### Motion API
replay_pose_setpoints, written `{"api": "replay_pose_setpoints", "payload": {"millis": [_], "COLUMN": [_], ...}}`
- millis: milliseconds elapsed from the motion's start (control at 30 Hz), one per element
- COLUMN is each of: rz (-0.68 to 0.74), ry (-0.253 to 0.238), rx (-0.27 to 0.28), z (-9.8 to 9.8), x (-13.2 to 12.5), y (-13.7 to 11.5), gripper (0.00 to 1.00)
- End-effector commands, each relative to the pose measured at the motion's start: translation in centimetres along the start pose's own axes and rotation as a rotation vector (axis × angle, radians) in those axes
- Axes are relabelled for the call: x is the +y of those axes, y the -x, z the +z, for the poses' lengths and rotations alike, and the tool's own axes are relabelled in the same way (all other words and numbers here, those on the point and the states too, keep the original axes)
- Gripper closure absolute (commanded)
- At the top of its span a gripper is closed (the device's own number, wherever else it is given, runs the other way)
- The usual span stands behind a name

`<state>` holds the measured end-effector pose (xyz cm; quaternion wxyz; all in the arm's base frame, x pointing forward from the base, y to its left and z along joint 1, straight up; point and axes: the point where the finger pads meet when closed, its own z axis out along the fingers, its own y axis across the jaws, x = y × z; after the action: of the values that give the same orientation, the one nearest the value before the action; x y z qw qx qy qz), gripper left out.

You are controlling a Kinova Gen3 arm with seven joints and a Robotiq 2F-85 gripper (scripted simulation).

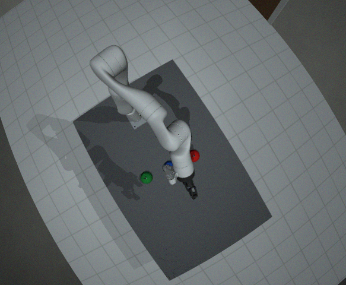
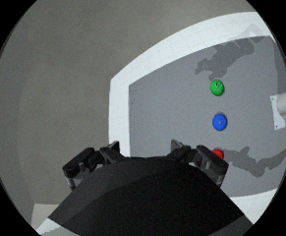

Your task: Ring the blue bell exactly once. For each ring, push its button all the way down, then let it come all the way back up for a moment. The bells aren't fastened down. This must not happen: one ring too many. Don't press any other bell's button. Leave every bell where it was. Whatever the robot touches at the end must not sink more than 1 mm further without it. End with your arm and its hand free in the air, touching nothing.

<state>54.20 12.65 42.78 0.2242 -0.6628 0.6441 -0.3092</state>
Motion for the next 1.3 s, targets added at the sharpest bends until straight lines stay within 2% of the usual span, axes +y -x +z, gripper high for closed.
{"api": "replay_pose_setpoints", "payload": {"millis": [0, 33, 533, 567, 1100, 1133, 1267], "rz": [-0.002, -0.002, 0.001, 0.0, 0.002, 0.002, 0.003], "ry": [-0.002, 0.06, 0.058, 0.118, 0.116, 0.174, 0.173], "rx": [-0.004, -0.009, -0.01, -0.015, -0.016, -0.021, -0.022], "z": [0.0, 1.7, 1.7, 3.2, 3.2, 4.5, 4.5], "x": [-0.1, 1.9, 1.7, 3.8, 3.7, 5.7, 5.6], "y": [0.2, -0.3, -0.3, -0.8, -0.8, -1.1, -1.1], "gripper": [0.0, 0.0, 0.0, 0.0, 0.0, 0.0, 0.0]}}
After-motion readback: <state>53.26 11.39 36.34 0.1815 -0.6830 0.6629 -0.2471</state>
